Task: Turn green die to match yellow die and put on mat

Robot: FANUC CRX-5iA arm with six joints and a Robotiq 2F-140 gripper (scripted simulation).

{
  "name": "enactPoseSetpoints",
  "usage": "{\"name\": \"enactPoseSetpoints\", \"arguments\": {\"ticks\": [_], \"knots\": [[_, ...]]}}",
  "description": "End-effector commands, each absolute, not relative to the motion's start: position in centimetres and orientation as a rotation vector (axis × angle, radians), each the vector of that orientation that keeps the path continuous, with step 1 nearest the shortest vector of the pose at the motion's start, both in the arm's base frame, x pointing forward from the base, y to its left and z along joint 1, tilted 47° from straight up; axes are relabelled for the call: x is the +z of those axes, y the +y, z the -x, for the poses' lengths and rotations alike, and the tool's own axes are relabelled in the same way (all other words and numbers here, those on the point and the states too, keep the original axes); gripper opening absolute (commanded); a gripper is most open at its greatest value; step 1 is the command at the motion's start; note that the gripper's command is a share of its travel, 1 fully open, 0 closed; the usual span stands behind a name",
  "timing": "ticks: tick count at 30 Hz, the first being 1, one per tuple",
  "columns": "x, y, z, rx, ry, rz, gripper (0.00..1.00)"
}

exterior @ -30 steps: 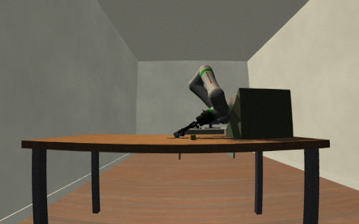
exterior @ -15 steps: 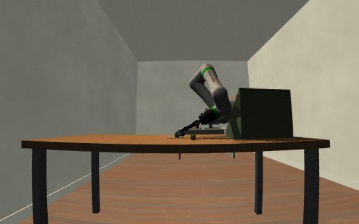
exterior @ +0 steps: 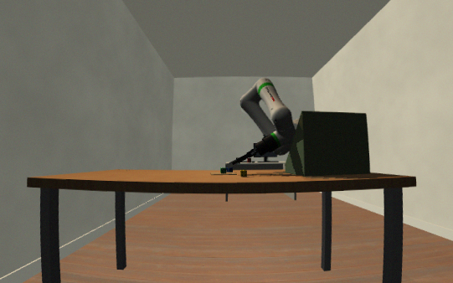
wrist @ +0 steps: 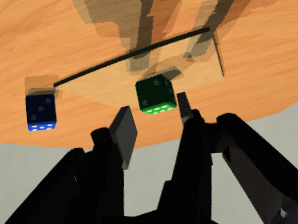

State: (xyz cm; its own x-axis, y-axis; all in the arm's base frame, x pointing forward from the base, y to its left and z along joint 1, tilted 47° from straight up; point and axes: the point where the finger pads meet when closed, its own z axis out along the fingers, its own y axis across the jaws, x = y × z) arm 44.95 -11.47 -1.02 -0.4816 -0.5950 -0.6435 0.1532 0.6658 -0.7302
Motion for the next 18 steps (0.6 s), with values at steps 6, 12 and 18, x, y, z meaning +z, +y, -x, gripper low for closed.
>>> {"name": "enactPoseSetpoints", "arguments": {"ticks": [6,12,18], "knots": [[0.0,-10.3,-45.0,-0.93,1.874,0.348,0.28],[1.8,-8.3,-45.0,-0.93,1.874,0.348,0.28],[2.7,-7.4,-45.1,-0.93,1.874,0.348,0.28]]}}
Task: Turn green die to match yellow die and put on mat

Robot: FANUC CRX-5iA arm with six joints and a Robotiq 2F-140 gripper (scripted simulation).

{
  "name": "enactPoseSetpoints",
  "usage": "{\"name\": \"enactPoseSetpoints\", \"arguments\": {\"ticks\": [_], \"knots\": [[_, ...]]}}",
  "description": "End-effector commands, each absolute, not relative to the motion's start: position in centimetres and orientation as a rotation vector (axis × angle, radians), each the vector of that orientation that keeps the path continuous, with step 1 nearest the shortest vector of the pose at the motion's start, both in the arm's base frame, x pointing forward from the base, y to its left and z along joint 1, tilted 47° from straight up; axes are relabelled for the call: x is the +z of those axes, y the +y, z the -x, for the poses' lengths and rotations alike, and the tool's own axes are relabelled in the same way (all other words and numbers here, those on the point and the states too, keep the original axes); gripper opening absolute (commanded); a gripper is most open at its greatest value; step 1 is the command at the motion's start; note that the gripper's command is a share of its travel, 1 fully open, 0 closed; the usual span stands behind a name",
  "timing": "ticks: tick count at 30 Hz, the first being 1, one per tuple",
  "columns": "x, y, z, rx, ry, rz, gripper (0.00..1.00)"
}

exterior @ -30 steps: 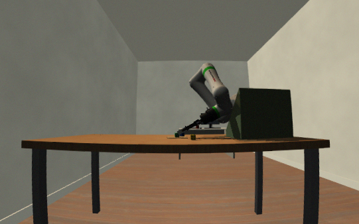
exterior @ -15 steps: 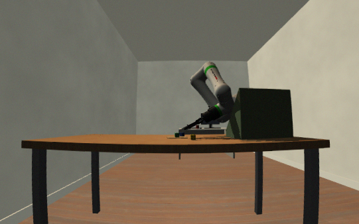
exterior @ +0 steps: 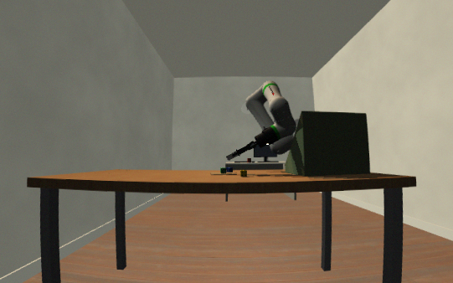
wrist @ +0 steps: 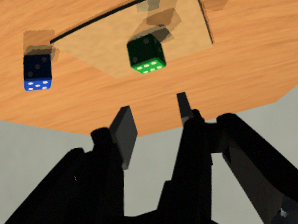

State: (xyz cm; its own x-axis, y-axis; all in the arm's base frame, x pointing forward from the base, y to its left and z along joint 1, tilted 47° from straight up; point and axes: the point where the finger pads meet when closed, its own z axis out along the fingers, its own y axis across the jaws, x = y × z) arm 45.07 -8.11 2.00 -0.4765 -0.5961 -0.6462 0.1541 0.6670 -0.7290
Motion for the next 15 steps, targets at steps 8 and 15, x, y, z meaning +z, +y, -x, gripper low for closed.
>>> {"name": "enactPoseSetpoints", "arguments": {"ticks": [8,15], "knots": [[3.01,-7.08,-45.08,-0.934,1.879,0.345,0.28],[3.03,-7.06,-45.49,-0.967,1.958,0.307,0.28]]}}
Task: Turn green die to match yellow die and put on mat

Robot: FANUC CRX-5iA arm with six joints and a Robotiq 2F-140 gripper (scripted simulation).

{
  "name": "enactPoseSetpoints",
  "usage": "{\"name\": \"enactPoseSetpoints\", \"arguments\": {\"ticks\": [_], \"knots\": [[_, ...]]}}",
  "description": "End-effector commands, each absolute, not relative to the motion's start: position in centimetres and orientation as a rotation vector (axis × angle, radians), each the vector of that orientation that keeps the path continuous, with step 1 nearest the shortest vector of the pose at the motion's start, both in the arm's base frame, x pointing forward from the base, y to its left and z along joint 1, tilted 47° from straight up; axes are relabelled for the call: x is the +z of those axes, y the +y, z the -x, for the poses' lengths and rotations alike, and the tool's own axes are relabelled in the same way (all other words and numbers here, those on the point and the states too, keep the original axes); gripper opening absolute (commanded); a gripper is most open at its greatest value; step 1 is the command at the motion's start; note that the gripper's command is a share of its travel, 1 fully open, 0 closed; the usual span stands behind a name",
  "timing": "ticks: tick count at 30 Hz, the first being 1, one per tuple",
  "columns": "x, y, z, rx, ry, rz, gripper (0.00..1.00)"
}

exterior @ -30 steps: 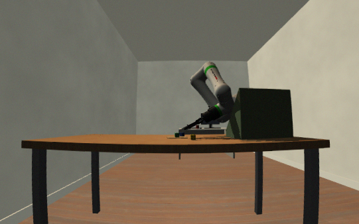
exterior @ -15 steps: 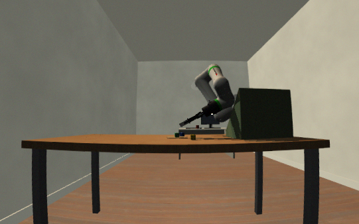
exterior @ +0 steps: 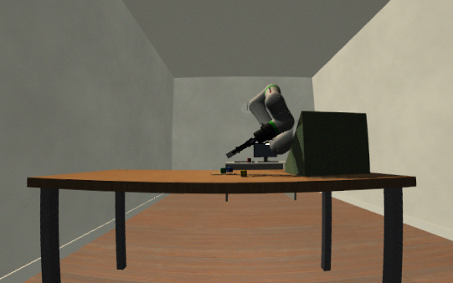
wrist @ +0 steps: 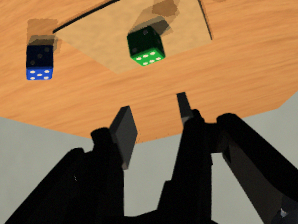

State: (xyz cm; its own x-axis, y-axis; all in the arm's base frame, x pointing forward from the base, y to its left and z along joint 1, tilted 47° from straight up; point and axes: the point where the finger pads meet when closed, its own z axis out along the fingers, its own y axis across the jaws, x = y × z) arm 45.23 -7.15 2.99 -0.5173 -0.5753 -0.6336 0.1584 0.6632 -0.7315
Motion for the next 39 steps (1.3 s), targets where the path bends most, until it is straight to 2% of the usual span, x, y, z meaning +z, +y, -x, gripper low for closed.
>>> {"name": "enactPoseSetpoints", "arguments": {"ticks": [1,39], "knots": [[3.2,-6.9,-45.8,-0.969,1.985,0.297,0.28],[6.1,-5.1,-51.1,-1.234,2.794,-0.201,0.28]]}}
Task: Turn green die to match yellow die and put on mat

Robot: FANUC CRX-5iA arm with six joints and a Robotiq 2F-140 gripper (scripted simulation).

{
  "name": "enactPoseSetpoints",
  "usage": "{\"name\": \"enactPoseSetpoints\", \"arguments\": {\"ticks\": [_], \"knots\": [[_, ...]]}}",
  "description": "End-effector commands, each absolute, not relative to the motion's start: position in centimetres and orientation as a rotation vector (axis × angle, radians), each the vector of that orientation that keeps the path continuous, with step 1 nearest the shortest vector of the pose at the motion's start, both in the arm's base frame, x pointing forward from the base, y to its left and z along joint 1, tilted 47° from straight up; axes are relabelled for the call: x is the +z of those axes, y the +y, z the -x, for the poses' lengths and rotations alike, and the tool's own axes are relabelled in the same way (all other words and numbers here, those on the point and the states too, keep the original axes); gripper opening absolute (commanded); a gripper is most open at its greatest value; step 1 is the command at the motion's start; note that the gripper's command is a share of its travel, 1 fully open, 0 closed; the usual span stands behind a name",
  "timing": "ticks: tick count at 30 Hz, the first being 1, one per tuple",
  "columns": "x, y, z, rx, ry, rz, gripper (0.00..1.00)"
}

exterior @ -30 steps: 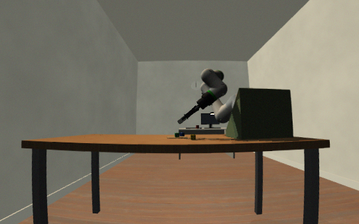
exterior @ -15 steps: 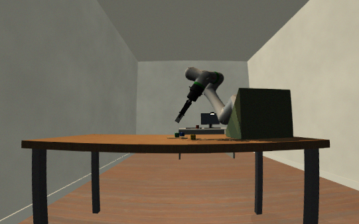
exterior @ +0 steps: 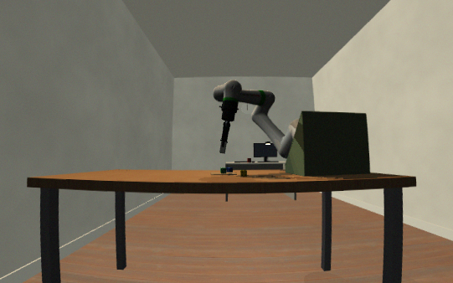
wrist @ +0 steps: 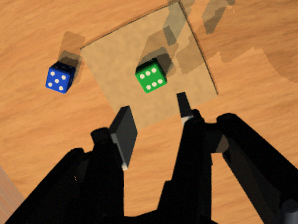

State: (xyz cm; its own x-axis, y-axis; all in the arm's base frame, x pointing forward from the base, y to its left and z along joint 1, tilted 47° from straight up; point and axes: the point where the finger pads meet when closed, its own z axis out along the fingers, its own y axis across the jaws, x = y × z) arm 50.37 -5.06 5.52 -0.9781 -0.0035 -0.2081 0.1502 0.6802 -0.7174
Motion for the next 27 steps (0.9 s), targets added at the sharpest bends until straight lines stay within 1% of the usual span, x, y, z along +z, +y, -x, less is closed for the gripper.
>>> {"name": "enactPoseSetpoints", "arguments": {"ticks": [1,5,6,27], "knots": [[6.15,-5.03,-51.22,-1.239,2.809,-0.215,0.28],[6.25,-4.96,-51.36,-1.245,2.827,-0.23,0.28],[6.25,-4.96,-51.36,-1.245,2.827,-0.23,1.0],[6.74,-4.43,-51.38,-1.245,2.827,-0.23,1.0]]}}
